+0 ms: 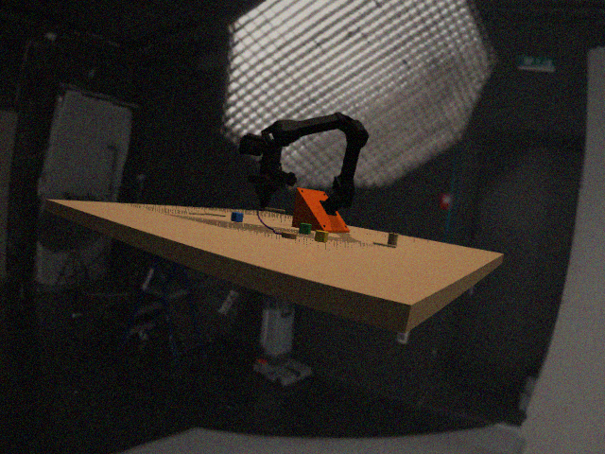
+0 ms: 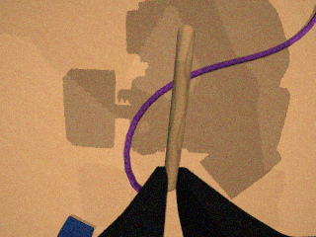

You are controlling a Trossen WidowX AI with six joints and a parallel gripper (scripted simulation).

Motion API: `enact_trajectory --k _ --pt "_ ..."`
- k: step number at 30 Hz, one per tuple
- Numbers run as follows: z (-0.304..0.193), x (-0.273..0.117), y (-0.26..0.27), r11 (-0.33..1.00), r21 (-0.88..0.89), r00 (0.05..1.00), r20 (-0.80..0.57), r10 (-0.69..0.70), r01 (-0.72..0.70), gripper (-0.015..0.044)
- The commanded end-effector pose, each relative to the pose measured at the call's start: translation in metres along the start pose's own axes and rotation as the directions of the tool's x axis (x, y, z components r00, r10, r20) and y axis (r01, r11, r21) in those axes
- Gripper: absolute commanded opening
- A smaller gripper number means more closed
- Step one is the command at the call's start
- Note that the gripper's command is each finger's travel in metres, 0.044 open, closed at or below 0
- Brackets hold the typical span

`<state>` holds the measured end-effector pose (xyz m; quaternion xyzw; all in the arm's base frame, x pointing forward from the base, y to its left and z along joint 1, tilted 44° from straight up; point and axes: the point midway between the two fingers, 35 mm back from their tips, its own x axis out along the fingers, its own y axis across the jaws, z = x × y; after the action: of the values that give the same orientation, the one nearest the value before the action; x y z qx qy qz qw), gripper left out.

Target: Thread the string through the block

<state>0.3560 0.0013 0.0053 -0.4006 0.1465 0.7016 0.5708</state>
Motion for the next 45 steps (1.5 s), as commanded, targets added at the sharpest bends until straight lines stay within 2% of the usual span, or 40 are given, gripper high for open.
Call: enact_trajectory --k 1,45 --pt "-0.005 0.001 -0.001 1.0 -0.003 1.0 0.004 0.001 -0.001 0.0" --pt "-0.063 0.001 -0.001 1.0 -0.004 1.0 -0.001 0.001 -0.001 0.0"
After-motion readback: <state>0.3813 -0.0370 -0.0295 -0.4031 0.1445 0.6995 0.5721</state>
